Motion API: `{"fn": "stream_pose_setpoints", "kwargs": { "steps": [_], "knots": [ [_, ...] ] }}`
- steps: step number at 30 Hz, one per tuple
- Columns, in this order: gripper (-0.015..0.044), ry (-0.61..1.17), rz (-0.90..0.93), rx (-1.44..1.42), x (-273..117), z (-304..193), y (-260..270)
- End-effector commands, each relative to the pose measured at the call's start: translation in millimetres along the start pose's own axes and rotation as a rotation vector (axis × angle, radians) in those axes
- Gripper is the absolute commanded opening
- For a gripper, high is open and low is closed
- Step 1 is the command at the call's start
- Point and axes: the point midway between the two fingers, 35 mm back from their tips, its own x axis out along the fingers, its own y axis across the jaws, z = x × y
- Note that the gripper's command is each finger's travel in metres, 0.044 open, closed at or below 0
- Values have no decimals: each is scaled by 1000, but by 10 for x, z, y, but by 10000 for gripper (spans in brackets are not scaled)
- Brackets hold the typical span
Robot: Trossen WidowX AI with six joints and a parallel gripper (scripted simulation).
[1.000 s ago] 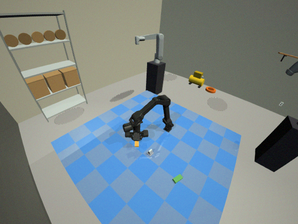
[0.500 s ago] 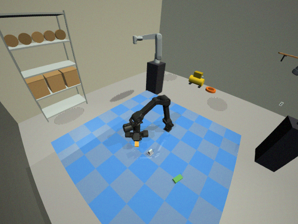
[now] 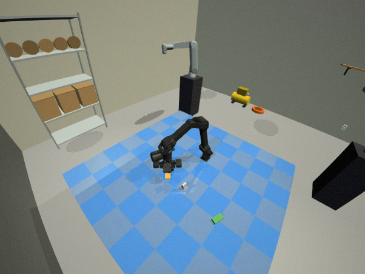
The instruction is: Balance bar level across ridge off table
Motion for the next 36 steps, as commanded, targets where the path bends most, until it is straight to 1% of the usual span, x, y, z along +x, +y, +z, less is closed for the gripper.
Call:
{"fn": "stream_pose_setpoints", "kwargs": {
  "steps": [1, 30, 36],
  "knots": [
    [0, -3, -6, 0, -96, 9, -21],
    [0, -7, -5, 3, -848, 8, -10],
    [0, -7, -5, -19, -888, 59, 11]
  ]
}}
